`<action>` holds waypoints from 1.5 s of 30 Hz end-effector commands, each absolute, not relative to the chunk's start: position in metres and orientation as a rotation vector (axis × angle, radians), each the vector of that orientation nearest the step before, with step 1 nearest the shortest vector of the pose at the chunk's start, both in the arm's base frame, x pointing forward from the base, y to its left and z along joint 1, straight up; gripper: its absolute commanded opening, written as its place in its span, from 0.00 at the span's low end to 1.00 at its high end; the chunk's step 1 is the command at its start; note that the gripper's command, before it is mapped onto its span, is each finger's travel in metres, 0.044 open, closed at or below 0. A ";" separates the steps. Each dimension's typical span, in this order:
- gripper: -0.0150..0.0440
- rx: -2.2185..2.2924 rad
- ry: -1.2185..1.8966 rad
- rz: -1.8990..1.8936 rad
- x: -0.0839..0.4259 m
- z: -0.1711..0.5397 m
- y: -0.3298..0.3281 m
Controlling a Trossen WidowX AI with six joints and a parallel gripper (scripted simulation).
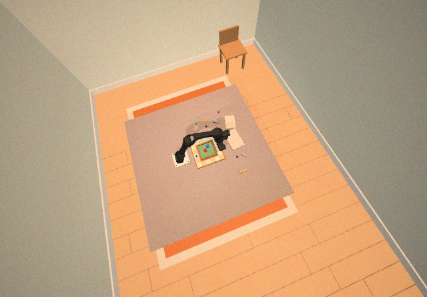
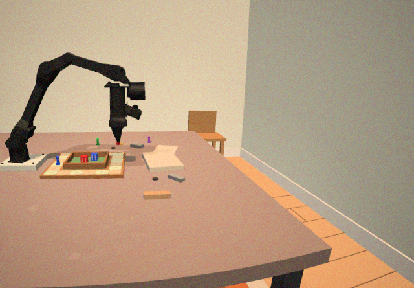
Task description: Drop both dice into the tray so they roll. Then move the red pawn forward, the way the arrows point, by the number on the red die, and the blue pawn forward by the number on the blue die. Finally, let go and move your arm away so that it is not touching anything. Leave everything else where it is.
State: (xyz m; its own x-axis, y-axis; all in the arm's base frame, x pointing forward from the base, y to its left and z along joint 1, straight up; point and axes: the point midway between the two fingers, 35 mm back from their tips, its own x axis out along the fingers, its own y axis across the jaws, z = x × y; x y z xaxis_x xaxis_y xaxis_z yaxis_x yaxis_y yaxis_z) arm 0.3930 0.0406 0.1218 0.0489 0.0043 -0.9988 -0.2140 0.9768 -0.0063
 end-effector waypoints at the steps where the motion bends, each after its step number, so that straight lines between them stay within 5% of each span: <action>1: 0.25 -0.164 1.525 0.170 0.383 0.103 0.067; 40: 0.25 -0.163 1.527 0.172 0.379 0.043 0.080; 45: 0.48 -0.167 1.518 0.173 0.382 0.049 0.080</action>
State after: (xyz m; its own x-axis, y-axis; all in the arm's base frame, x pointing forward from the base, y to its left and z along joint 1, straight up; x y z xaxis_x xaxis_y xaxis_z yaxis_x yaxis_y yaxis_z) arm 0.3815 0.0799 0.0481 0.0443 0.0085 -0.9990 -0.2164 0.9763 -0.0013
